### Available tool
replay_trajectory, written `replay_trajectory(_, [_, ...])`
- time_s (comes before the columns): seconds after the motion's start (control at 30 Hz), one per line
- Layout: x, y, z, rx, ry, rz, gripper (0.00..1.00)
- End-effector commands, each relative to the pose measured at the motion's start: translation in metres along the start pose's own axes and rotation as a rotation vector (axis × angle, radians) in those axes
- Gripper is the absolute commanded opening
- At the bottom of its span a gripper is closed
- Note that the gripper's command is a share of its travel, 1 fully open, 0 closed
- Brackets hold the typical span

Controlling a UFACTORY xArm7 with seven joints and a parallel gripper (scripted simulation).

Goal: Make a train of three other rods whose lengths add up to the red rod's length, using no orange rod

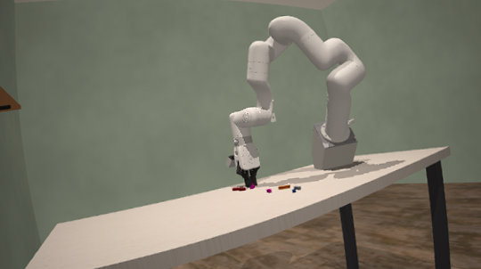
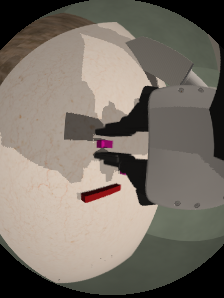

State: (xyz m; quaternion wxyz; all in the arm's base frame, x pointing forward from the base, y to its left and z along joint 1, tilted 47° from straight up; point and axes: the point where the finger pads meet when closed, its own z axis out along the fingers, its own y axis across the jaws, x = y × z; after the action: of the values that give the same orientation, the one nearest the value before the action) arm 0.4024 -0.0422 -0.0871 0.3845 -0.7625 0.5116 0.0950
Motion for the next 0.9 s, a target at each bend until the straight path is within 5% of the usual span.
replay_trajectory(0.0, [0.0016, -0.0003, -0.0012, 0.001, 0.004, 0.0, 0.24])
replay_trajectory(0.3, [0.0016, -0.0003, -0.0012, 0.001, 0.004, 0.0, 0.24])
replay_trajectory(0.33, [0.0016, -0.0003, -0.0012, 0.001, 0.004, 0.0, 0.04])
replay_trajectory(0.87, [0.0016, -0.0003, -0.0012, 0.001, 0.004, 0.0, 0.04])
